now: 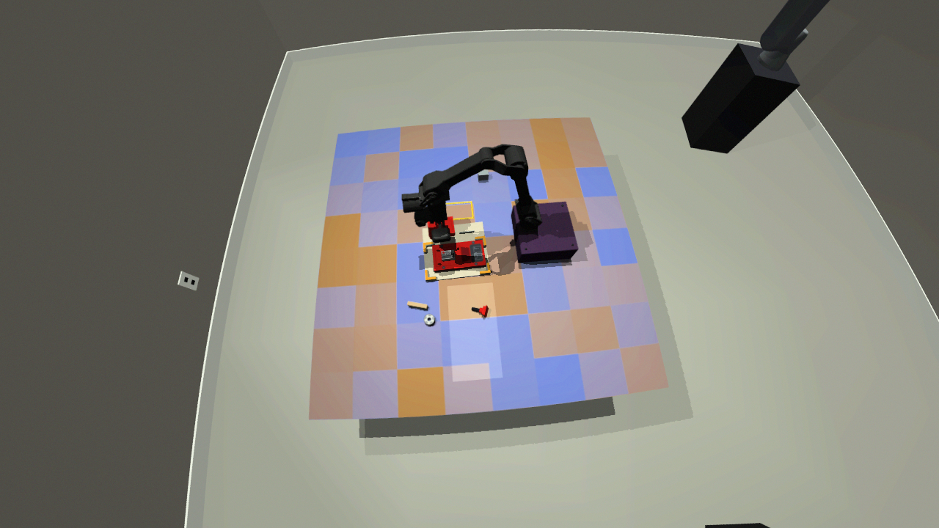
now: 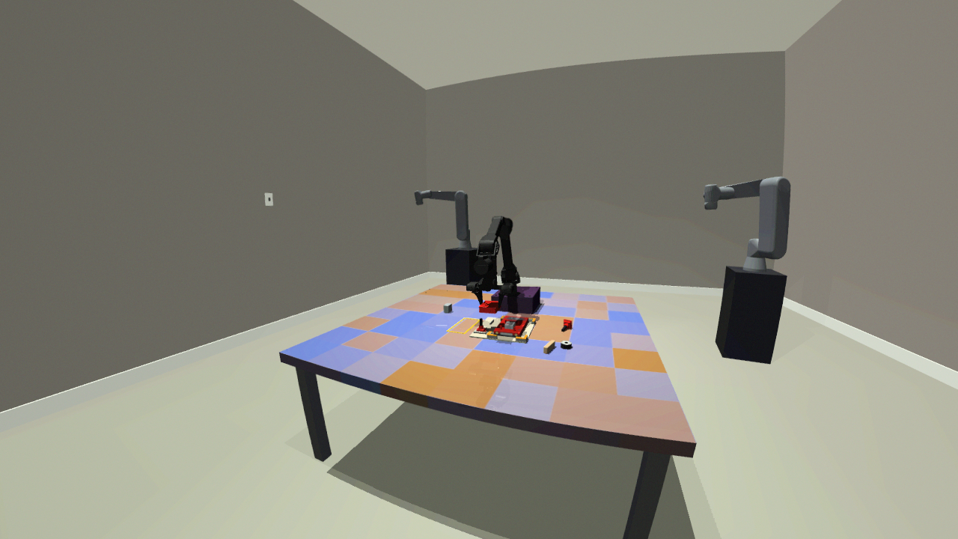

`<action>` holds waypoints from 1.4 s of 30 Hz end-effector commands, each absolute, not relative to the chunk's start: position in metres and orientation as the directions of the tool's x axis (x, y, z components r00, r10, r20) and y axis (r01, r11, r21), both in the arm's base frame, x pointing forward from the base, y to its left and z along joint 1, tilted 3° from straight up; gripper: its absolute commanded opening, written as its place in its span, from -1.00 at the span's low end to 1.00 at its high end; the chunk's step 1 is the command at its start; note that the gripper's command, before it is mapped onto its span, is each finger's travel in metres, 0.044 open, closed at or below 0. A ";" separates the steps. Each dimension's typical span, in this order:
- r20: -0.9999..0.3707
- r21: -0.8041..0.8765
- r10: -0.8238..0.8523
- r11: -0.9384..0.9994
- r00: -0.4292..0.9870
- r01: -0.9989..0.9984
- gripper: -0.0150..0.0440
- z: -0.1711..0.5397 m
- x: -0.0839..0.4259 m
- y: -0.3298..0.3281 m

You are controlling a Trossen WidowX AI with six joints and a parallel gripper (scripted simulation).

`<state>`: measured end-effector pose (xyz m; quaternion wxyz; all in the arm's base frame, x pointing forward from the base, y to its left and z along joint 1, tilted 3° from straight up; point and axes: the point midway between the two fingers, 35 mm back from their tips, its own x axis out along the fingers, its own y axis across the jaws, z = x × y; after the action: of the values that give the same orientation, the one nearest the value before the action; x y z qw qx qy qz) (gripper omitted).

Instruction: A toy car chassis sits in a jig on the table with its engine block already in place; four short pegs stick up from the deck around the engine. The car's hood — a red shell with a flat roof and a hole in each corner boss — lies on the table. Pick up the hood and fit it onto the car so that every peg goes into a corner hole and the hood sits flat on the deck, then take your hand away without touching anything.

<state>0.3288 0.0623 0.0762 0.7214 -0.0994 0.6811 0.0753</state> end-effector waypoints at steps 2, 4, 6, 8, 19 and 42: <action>-0.997 -0.044 -0.030 0.971 0.065 -0.237 -0.49 0.076 0.324 0.077; -0.997 -0.044 -0.029 0.971 0.065 -0.235 -0.49 0.076 0.322 0.083; -0.997 -0.043 -0.029 0.972 0.065 -0.232 -0.49 0.075 0.319 0.090; -0.997 -0.043 -0.028 0.972 0.066 -0.230 -0.49 0.075 0.317 0.096; -0.997 -0.040 -0.026 0.975 0.067 -0.216 -0.49 0.074 0.303 0.131; -0.997 -0.040 -0.026 0.976 0.067 -0.213 -0.49 0.024 0.301 0.137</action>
<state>0.2993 0.1363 0.0229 0.7206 -0.0892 0.6845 0.0658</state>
